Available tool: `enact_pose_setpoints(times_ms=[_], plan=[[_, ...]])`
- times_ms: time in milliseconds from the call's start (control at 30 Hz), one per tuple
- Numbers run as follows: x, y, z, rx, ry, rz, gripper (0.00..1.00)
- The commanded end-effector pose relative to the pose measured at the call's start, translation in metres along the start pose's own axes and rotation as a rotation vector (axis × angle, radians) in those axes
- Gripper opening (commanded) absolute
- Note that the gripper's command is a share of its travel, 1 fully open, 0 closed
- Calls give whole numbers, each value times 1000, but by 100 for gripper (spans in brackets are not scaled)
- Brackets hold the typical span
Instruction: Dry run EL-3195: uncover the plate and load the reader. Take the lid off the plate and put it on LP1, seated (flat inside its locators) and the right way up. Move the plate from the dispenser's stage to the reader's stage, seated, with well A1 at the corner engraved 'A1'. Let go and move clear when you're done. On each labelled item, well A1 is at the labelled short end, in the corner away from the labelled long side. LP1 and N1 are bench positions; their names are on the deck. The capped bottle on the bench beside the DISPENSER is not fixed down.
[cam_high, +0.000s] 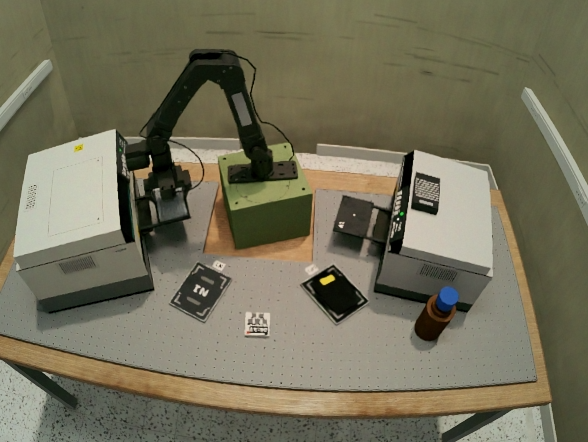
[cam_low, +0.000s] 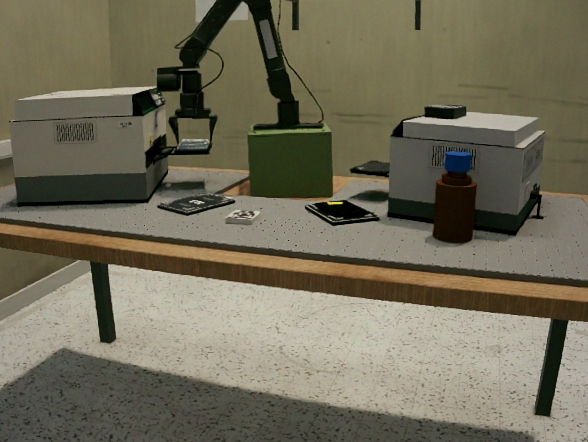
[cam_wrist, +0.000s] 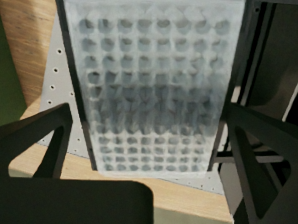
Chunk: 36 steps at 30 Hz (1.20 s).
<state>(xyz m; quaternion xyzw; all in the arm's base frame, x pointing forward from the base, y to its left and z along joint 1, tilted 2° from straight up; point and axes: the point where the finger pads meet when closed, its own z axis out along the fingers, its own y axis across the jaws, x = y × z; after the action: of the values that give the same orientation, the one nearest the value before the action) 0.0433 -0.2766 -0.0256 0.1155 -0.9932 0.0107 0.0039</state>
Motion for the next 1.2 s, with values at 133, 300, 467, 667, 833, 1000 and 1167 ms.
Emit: enact_pose_setpoints(times_ms=[133,300,467,667,833,1000,1167], plan=[[1,-12,-26,45,-14,10,100],[1,-12,-30,45,-14,10,100],[1,-11,-37,45,-14,10,100],[1,-11,-45,45,-14,10,100],[1,-11,-49,45,-14,10,100],[1,-11,-56,45,-14,10,100],[1,-10,-63,45,-14,10,100]])
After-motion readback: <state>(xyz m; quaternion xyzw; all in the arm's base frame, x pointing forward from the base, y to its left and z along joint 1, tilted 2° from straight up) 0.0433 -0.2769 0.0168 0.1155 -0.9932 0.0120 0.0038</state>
